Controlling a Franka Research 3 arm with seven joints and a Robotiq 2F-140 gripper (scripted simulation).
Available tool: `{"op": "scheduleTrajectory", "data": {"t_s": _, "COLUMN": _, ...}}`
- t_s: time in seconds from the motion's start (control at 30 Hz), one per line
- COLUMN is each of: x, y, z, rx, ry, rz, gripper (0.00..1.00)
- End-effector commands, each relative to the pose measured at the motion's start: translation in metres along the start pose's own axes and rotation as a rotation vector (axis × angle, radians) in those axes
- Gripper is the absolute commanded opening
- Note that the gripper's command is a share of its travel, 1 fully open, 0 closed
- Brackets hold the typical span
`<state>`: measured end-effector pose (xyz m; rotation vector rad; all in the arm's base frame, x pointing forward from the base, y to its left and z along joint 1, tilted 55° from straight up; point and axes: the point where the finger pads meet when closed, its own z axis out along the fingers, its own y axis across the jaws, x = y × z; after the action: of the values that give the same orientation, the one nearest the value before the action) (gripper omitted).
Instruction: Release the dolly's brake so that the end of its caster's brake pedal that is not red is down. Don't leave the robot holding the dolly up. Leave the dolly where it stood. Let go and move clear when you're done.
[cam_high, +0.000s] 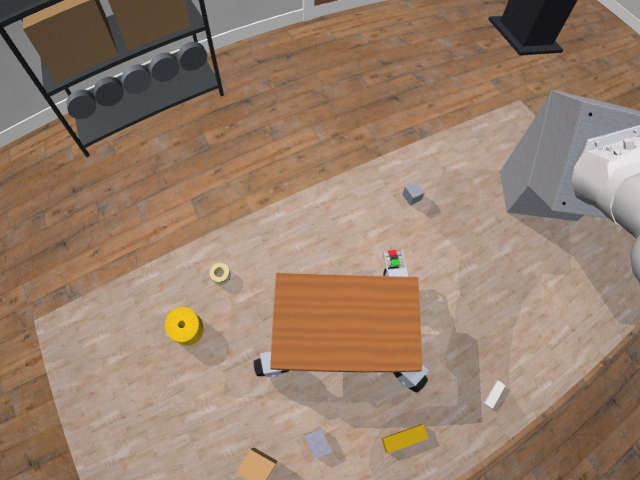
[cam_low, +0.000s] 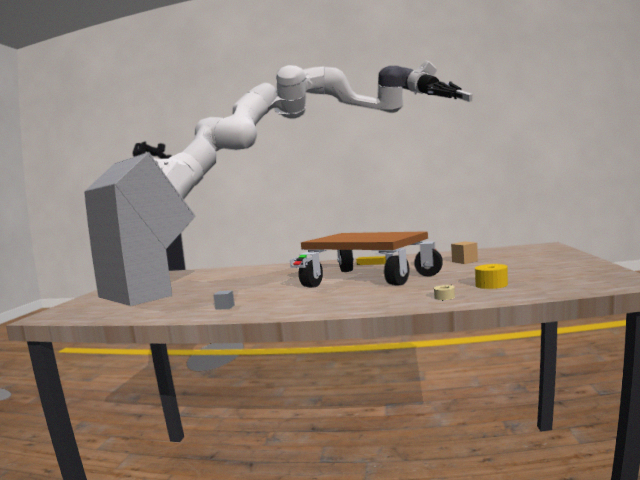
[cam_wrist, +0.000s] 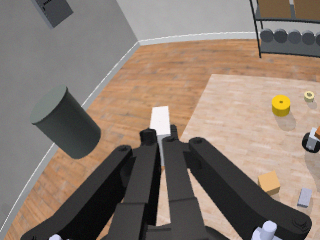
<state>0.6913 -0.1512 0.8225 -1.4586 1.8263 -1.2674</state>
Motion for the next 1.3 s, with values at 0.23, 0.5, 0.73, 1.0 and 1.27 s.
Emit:
{"op": "scheduleTrajectory", "data": {"t_s": 0.23, "x": 0.059, "y": 0.038, "z": 0.045, "rx": -0.035, "ry": 0.001, "rz": 0.140, "gripper": 0.00}}
{"op": "scheduleTrajectory", "data": {"t_s": 0.5, "x": 0.096, "y": 0.071, "z": 0.071, "rx": -0.088, "ry": 0.011, "rz": 0.235, "gripper": 0.00}}
{"op": "scheduleTrajectory", "data": {"t_s": 0.73, "x": 0.096, "y": 0.071, "z": 0.071, "rx": -0.088, "ry": 0.011, "rz": 0.235, "gripper": 0.00}}
{"op": "scheduleTrajectory", "data": {"t_s": 1.0, "x": 0.096, "y": 0.071, "z": 0.071, "rx": -0.088, "ry": 0.011, "rz": 0.235, "gripper": 0.00}}
{"op": "scheduleTrajectory", "data": {"t_s": 1.27, "x": 0.133, "y": 0.110, "z": 0.097, "rx": -0.144, "ry": 0.021, "rz": 0.336, "gripper": 0.00}}
